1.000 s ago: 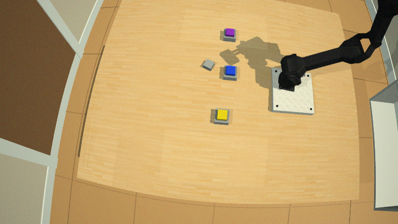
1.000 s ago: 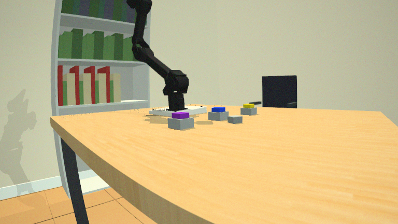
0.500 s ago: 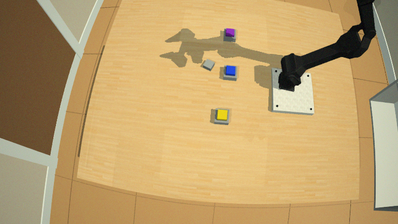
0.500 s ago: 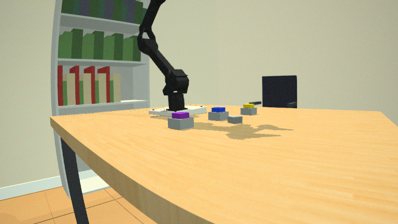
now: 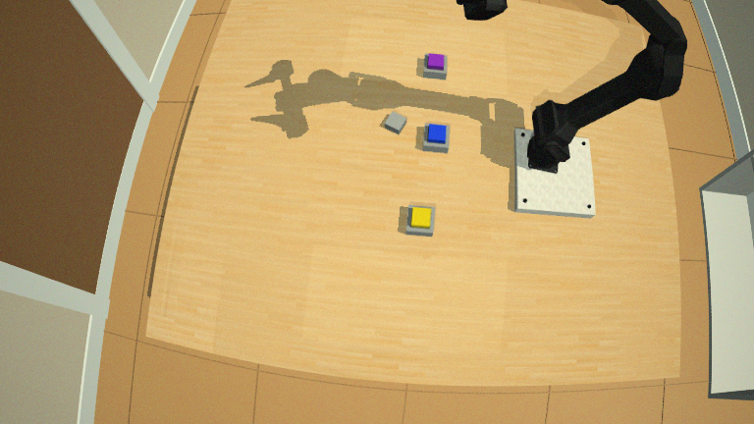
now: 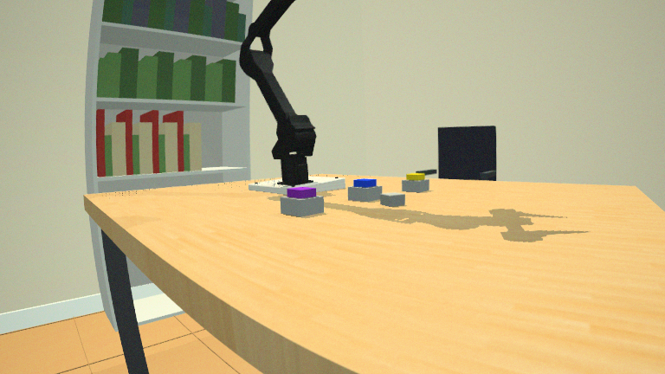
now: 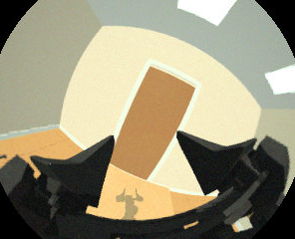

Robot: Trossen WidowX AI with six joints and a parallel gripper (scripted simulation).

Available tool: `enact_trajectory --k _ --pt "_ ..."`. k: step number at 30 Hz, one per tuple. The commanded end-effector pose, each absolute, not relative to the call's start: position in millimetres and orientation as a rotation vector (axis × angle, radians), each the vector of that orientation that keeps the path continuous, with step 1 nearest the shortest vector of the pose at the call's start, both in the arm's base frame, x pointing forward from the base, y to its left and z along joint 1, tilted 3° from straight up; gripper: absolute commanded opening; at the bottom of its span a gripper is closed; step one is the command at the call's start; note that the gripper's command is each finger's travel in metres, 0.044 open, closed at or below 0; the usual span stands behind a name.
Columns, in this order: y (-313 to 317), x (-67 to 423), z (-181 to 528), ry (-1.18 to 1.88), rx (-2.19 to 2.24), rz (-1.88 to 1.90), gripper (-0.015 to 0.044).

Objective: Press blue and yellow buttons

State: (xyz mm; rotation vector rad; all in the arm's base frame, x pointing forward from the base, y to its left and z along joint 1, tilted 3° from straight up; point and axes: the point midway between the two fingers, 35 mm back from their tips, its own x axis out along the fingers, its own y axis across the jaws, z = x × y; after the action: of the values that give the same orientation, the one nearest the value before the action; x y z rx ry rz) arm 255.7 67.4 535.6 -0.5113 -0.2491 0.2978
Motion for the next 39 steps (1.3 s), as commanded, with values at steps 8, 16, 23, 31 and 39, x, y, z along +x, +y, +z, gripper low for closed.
enact_trajectory --k 8,16,23,31,39 --pt "53 317 339 0.525 -0.295 0.291 0.0400" --pt "27 271 192 1.208 -0.154 0.148 0.0400" --pt "12 221 144 1.555 -0.117 0.029 0.0400" --pt "12 222 136 1.554 -0.117 0.029 0.0348" --pt "9 223 83 1.555 -0.117 0.029 0.0138"
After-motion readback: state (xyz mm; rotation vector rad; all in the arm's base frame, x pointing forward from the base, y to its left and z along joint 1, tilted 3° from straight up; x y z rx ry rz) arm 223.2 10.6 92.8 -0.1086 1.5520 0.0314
